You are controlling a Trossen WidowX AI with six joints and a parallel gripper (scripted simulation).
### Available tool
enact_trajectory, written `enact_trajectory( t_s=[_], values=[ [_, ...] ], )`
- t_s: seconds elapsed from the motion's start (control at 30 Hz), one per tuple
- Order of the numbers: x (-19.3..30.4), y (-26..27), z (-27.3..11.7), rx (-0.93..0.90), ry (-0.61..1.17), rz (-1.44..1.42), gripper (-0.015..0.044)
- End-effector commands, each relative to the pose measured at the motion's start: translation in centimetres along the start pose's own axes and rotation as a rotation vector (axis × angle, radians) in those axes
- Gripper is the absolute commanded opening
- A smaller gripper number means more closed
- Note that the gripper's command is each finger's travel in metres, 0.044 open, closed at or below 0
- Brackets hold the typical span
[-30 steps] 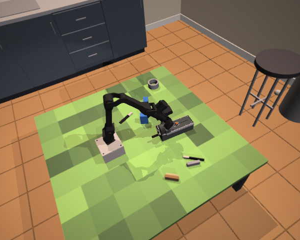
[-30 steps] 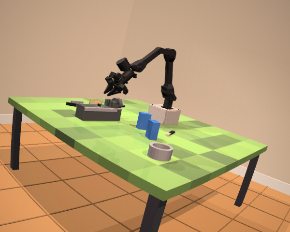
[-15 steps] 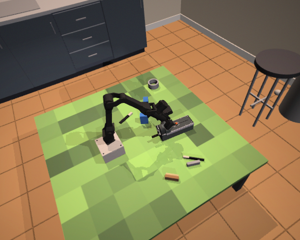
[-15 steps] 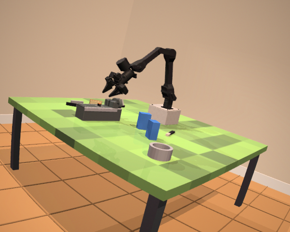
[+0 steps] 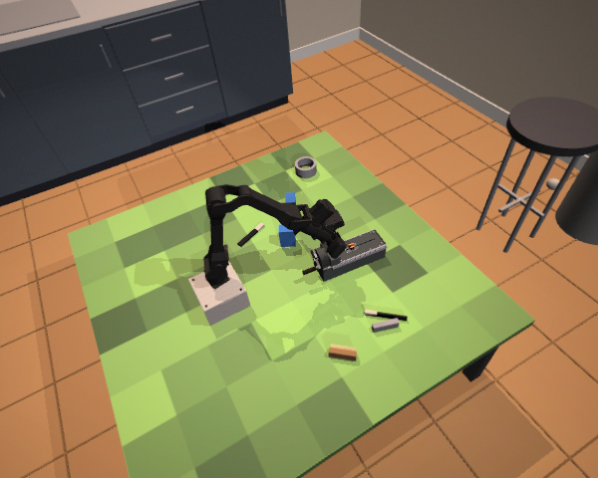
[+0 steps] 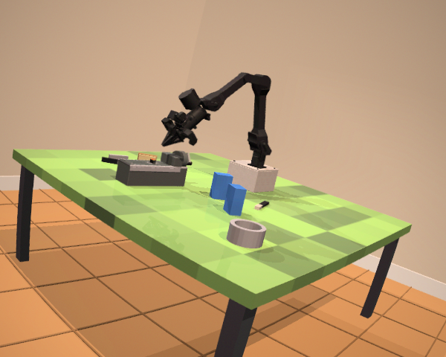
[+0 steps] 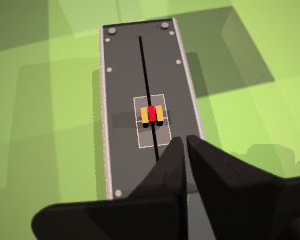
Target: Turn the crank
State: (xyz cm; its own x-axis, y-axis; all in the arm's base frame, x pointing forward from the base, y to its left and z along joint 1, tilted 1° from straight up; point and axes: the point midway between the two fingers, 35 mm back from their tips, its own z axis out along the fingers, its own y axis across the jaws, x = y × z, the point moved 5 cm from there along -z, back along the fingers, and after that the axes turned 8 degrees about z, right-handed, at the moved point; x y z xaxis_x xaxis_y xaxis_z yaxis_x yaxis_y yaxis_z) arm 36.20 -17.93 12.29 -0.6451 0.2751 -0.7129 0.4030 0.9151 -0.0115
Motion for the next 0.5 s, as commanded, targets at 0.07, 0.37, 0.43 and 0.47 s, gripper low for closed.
enact_trajectory(
  t_s=[0.07,0.37,0.43,0.47],
  values=[
    [0.0,-0.01,0.0,0.001,0.0,0.0,0.0],
    [0.0,0.0,0.0,0.0,0.0,0.0,0.0],
    [0.0,0.0,0.0,0.0,0.0,0.0,0.0],
    [0.0,0.0,0.0,0.0,0.0,0.0,0.0026]
  ],
)
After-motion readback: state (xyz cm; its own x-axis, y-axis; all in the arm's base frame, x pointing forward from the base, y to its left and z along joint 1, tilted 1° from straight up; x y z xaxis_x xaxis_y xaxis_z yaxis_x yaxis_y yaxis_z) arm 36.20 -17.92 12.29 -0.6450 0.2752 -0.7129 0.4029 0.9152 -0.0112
